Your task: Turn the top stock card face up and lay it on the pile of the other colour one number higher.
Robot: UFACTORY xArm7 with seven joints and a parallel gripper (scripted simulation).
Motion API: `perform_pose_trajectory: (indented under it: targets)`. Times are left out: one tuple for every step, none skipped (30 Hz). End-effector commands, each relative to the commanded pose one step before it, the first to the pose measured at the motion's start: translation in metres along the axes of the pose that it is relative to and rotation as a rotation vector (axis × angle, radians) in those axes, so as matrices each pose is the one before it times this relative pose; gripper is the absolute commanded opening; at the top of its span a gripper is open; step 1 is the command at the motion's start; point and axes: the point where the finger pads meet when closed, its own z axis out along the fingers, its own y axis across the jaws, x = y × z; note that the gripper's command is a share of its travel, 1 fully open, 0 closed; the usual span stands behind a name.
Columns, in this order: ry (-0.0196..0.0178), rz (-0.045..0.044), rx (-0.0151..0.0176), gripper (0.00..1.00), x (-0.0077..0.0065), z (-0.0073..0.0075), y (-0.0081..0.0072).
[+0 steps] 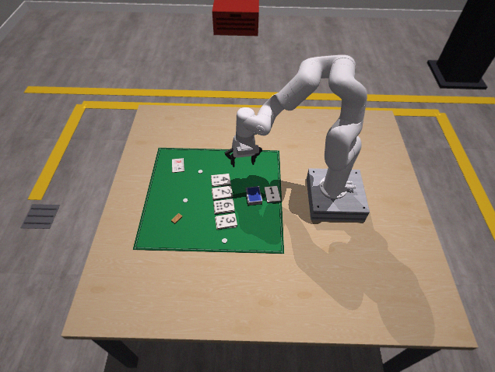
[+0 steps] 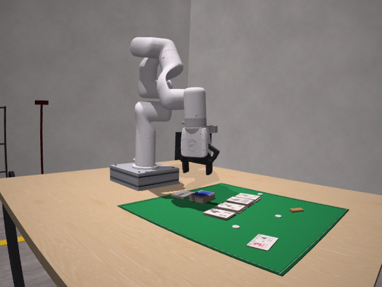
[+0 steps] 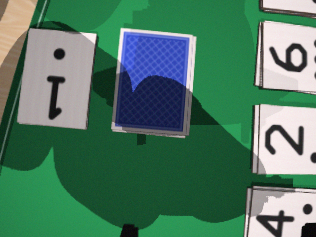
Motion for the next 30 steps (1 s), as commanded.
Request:
perform_pose_trajectory:
  targets:
    - [-0.01193, 0.01298, -0.00416, 1.0, 0.00286, -0.00121, 0.00215]
    - [0.0, 0.0, 0.0, 1.0, 0.0, 0.0, 0.0]
    - [0.0, 0.0, 0.0, 1.0, 0.0, 0.0, 0.0]
    - [0.0, 0.0, 0.0, 1.0, 0.0, 0.0, 0.0]
    - [0.0, 0.0, 0.0, 1.0, 0.0, 0.0, 0.0]
    - [0.0, 0.0, 0.0, 1.0, 0.0, 0.0, 0.0]
    - [0.0, 0.0, 0.0, 1.0, 0.0, 0.0, 0.0]
    - [0.0, 0.0, 0.0, 1.0, 0.0, 0.0, 0.0]
    - [-0.00549, 0.0099, 0.01108, 1.0, 0.02059, 0.00665, -0.00424]
    - [-0.00586, 0.00877, 0.00973, 1.0, 0.01805, 0.00589, -0.0051]
    - [0.0, 0.0, 0.0, 1.0, 0.0, 0.0, 0.0]
    - [0.0, 0.0, 0.0, 1.0, 0.0, 0.0, 0.0]
    - [0.0, 0.0, 0.0, 1.0, 0.0, 0.0, 0.0]
    - [0.0, 0.0, 0.0, 1.0, 0.0, 0.0, 0.0]
    - [0.0, 0.0, 0.0, 1.0, 0.0, 0.0, 0.0]
    - [0.0, 0.0, 0.0, 1.0, 0.0, 0.0, 0.0]
    - [0.0, 0.0, 0.0, 1.0, 0.0, 0.0, 0.0]
    - [0.0, 0.0, 0.0, 1.0, 0.0, 0.0, 0.0]
    - [0.0, 0.0, 0.0, 1.0, 0.0, 0.0, 0.0]
    - [0.0, 0.0, 0.0, 1.0, 0.0, 0.0, 0.0]
    - [0.0, 0.0, 0.0, 1.0, 0.0, 0.0, 0.0]
    - [0.0, 0.0, 0.0, 1.0, 0.0, 0.0, 0.0]
    - [0.0, 0.0, 0.0, 1.0, 0.0, 0.0, 0.0]
    - [0.0, 0.0, 0.0, 1.0, 0.0, 0.0, 0.0]
    - [-0.00588, 0.00765, 0.00834, 1.0, 0.01546, 0.00512, -0.0055]
    - [-0.00558, 0.00653, 0.00698, 1.0, 0.01291, 0.00435, -0.00546]
    - [0.0, 0.0, 0.0, 1.0, 0.0, 0.0, 0.0]
    - [0.0, 0.0, 0.0, 1.0, 0.0, 0.0, 0.0]
    - [0.0, 0.0, 0.0, 1.0, 0.0, 0.0, 0.0]
    - [0.0, 0.0, 0.0, 1.0, 0.0, 0.0, 0.0]
